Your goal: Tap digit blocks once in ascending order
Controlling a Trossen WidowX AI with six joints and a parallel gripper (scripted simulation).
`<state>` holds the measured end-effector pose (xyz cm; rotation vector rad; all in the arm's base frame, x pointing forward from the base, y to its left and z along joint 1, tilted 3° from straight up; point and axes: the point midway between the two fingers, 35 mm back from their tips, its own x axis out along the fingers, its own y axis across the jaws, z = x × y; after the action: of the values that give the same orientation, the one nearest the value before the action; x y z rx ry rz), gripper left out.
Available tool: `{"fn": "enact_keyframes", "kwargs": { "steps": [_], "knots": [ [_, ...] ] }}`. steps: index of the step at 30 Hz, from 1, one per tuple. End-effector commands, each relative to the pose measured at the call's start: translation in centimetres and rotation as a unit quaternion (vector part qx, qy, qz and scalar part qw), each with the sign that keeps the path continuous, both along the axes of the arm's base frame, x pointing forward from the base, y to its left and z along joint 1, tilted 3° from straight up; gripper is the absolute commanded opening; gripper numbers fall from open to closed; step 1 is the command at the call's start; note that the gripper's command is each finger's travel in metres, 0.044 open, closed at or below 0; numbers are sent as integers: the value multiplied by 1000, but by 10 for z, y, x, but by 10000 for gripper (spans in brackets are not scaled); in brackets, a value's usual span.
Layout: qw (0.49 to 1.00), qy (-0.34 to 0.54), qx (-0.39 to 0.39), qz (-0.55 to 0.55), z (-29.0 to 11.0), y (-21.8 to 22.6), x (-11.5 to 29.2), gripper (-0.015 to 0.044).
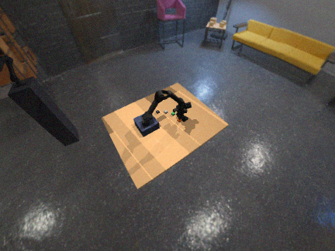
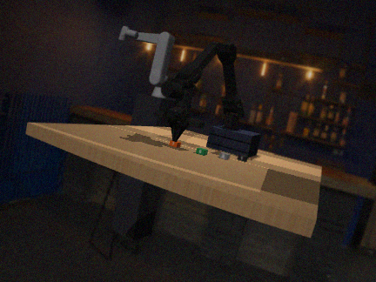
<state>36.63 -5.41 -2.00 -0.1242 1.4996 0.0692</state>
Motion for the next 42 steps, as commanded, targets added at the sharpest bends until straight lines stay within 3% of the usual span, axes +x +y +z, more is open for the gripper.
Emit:
{"fn": "enact_keyframes", "kwargs": {
  "steps": [1, 6, 11, 16, 23, 37, 42],
  "knots": [
    [1000, 2, 2, 2, -3, 1, 0, 20],
    [1000, 2, 2, 2, 27, 1, -2, 20],
    [1000, 2, 2, 2, 30, 1, -2, 20],
    [1000, 2, 2, 2, 104, 3, -7, 20],
    [1000, 3, 0, 5, 107, 9, -8, 20],
    [1000, 4, 4, 10, 100, 158, -63, 20],
    [1000, 5, 10, 2, 99, 181, -79, 20]
  ]
}}
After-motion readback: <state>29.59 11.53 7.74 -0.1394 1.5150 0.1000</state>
